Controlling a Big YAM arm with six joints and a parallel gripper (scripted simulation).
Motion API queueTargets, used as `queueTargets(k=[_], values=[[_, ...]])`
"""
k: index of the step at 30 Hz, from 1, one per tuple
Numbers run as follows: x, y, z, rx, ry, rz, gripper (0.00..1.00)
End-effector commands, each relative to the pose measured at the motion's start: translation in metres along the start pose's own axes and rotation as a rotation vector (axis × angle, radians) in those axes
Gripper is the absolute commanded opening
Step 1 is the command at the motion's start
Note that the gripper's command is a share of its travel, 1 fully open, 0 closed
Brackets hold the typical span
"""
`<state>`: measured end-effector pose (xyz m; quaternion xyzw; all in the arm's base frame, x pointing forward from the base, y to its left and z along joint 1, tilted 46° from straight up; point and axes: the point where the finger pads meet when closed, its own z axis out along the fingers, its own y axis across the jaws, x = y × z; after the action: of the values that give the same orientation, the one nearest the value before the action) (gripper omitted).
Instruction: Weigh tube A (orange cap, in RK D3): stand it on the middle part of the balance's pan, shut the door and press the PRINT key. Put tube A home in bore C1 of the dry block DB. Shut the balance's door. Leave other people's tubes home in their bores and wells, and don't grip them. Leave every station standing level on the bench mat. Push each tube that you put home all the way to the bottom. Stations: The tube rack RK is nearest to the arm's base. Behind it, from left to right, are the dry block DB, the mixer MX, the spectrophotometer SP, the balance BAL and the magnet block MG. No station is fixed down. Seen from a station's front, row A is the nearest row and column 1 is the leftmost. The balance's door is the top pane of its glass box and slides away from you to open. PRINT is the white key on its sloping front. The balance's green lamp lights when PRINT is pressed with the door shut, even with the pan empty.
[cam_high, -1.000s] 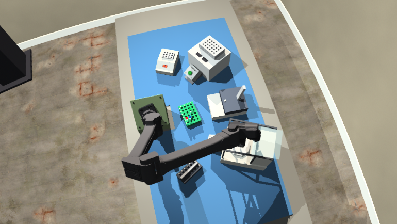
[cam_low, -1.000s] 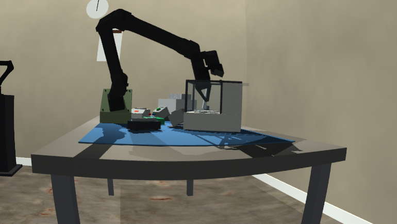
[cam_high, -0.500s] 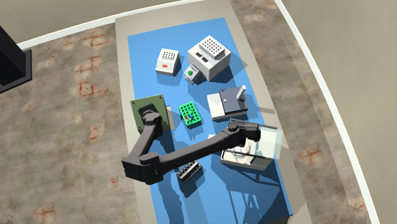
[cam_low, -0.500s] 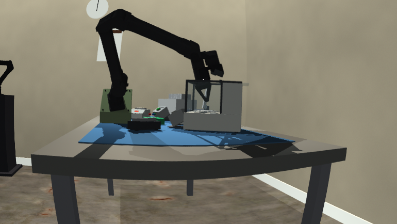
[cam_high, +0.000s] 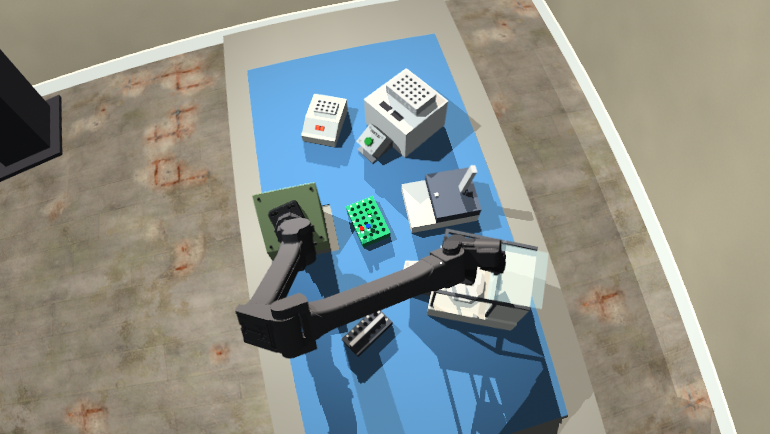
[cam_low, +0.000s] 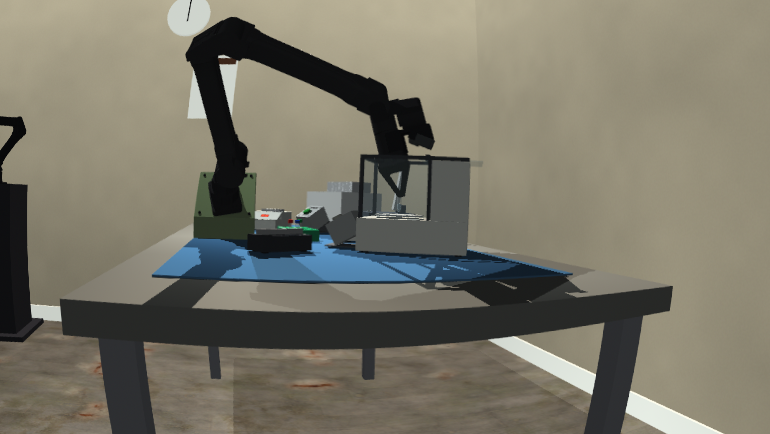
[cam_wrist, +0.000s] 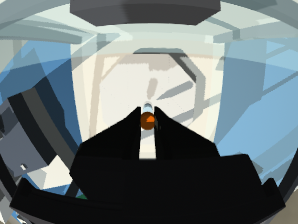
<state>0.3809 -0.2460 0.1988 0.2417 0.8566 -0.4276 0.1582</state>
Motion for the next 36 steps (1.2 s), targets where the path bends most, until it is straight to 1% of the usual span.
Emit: queueTargets(k=[1,13,14,36], values=[[0.0059,0.0022,0.0093,0.006,0.02,-0.004,0.09],[0.0059,0.0022,0.0093,0.006,0.02,-0.004,0.09],[0.0068,0.0036,0.0075,0.005,0.022,-0.009,0.36],[0.0069,0.0037,0.0074,0.005,0.022,-0.009,0.36]])
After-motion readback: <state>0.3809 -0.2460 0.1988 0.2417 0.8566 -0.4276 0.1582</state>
